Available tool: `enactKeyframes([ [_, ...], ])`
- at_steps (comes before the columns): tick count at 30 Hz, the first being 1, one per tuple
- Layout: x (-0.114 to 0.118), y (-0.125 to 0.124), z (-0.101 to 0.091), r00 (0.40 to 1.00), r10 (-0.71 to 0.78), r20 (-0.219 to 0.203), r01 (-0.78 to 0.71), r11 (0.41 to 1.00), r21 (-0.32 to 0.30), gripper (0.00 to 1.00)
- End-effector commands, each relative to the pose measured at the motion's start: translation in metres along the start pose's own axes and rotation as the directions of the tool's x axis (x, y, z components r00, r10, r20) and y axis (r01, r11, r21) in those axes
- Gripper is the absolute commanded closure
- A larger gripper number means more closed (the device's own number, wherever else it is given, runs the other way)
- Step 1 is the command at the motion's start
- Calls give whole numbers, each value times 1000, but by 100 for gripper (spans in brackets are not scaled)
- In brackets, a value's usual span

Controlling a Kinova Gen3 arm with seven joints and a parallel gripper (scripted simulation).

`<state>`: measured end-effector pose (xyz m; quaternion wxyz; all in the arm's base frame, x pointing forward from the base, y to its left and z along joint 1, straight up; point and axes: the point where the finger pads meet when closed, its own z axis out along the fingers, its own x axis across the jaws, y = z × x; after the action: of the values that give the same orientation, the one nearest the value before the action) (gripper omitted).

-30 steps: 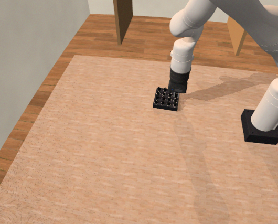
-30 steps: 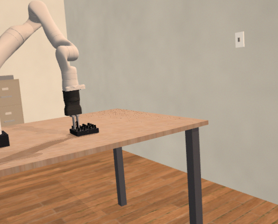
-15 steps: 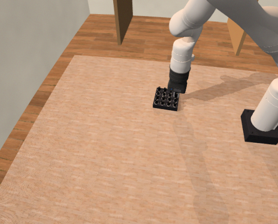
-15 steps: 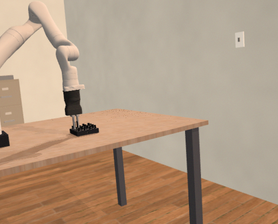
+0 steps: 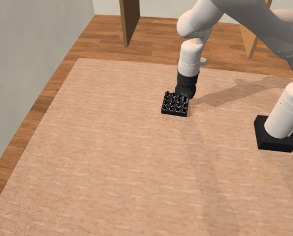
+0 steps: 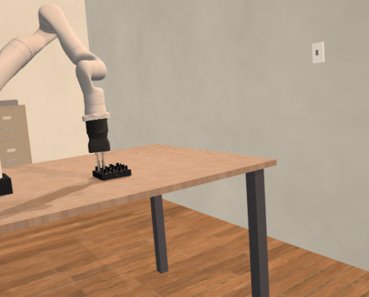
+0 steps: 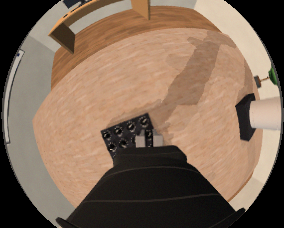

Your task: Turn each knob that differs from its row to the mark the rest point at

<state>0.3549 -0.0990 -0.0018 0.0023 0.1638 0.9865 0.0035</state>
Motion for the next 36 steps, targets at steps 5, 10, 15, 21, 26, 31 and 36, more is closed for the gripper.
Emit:
enactKeyframes([
  [5,0,0,0,994,111,-1,-111,994,3,70],
  [10,0,0,0,972,233,-1,-233,972,3,70],
  [15,0,0,0,933,359,0,-359,933,3,70],
  [21,0,0,0,889,458,0,-458,889,3,70],
  [26,0,0,0,819,574,0,-574,819,3,70],
  [31,0,0,0,737,676,1,-676,737,3,70],
  [36,0,0,0,685,728,1,-728,685,3,70],
])
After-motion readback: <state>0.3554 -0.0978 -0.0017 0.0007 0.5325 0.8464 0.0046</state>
